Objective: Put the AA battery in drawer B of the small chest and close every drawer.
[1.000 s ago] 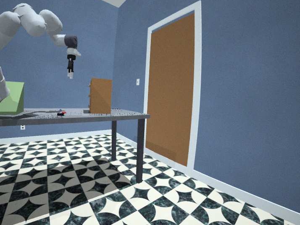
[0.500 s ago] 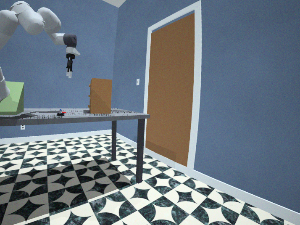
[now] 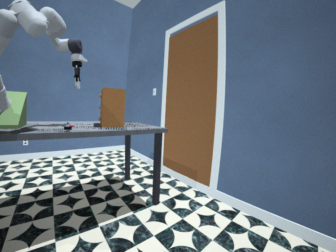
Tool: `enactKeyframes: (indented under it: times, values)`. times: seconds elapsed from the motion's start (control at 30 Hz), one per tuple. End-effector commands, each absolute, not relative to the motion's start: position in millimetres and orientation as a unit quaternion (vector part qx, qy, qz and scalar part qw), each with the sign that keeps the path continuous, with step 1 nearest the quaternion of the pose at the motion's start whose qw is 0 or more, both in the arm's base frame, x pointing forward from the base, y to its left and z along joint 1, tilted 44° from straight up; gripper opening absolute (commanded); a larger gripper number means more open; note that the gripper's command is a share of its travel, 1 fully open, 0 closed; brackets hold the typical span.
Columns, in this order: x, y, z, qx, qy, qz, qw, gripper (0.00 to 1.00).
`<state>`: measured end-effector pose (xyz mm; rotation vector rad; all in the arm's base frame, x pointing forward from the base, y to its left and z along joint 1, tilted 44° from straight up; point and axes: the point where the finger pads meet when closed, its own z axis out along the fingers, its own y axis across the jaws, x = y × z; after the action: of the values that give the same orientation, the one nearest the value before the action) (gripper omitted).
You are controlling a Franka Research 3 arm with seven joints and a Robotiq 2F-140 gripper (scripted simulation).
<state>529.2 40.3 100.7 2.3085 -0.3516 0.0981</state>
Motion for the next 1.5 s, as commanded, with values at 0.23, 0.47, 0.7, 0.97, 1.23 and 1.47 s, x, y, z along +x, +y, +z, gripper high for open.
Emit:
enactKeyframes:
  times: [0.23, 0.47, 0.7, 0.97, 1.23, 1.47]
  values:
    - [549.5, 24.4, 89.5, 0.9, -0.106, 0.144, 0.398, 1.0]
    - [562.8, 8.3, 79.9, 0.881, -0.067, 0.232, 0.407, 1.0]
    - [578.0, -10.2, 68.9, 0.85, -0.02, 0.329, 0.412, 1.0]
    - [589.3, -23.9, 60.7, 0.819, 0.014, 0.399, 0.412, 1.0]
    - [601.4, -38.5, 52.1, 0.78, 0.051, 0.47, 0.409, 1.0]
    - [606.3, -44.4, 48.5, 0.763, 0.066, 0.498, 0.407, 1.0]
